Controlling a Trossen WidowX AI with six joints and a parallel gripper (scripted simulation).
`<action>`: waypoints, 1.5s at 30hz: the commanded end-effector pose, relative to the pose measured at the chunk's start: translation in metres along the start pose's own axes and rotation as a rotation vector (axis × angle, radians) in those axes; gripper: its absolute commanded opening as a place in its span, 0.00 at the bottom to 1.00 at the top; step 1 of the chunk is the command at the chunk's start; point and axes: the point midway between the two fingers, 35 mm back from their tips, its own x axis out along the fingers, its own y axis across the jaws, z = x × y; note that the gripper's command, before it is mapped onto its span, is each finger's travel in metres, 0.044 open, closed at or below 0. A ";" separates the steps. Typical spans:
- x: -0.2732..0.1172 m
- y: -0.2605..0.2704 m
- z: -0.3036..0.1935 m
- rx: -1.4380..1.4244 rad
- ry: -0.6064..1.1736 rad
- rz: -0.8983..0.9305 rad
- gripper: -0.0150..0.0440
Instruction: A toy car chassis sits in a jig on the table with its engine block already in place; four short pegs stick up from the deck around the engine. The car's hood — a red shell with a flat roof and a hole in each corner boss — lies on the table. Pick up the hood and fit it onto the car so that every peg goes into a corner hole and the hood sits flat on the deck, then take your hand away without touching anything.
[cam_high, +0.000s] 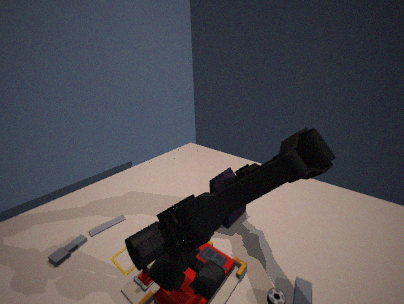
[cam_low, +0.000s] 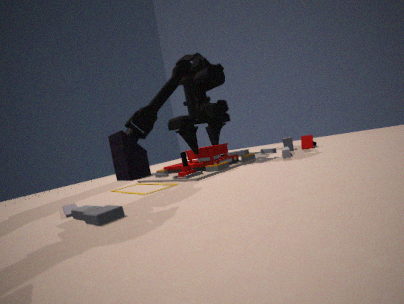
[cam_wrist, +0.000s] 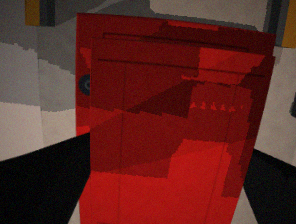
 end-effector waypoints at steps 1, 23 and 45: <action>0.002 0.000 0.000 0.005 -0.001 0.004 0.25; 0.007 0.000 0.000 0.000 0.000 0.000 0.30; -0.012 -0.001 0.001 0.000 0.000 -0.001 1.00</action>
